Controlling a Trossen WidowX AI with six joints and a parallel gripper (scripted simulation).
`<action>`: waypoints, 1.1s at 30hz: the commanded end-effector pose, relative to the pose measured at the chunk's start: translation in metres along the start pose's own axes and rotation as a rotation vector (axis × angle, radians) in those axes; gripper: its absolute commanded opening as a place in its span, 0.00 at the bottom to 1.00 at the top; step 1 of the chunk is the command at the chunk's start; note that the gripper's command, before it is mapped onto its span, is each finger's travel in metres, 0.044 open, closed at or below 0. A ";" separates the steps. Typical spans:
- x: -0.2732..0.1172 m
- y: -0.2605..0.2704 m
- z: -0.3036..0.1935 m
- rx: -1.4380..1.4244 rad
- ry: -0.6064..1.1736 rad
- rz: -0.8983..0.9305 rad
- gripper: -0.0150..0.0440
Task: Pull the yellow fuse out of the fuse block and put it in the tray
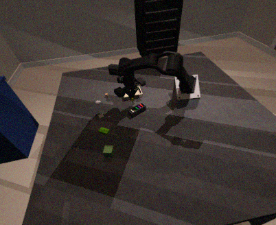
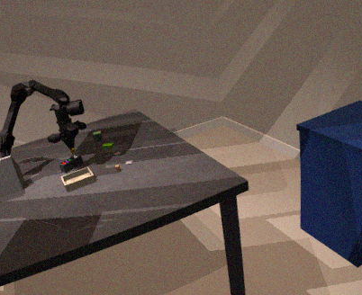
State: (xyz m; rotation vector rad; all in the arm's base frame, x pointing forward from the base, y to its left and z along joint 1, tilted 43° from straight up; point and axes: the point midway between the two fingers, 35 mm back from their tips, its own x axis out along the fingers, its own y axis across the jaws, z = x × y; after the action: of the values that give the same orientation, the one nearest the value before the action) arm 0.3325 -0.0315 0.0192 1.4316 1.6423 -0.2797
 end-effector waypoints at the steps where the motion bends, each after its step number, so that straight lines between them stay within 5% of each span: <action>1: -0.002 -0.008 0.020 -0.001 -0.006 -0.004 0.25; 23: 0.001 -0.087 0.128 -0.005 -0.001 -0.003 0.25; 33: 0.010 -0.089 0.131 -0.005 -0.001 -0.002 0.25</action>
State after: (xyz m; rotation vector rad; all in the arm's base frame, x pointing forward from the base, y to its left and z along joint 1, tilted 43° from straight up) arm 0.3175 -0.1436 -0.0917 1.4272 1.6406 -0.2788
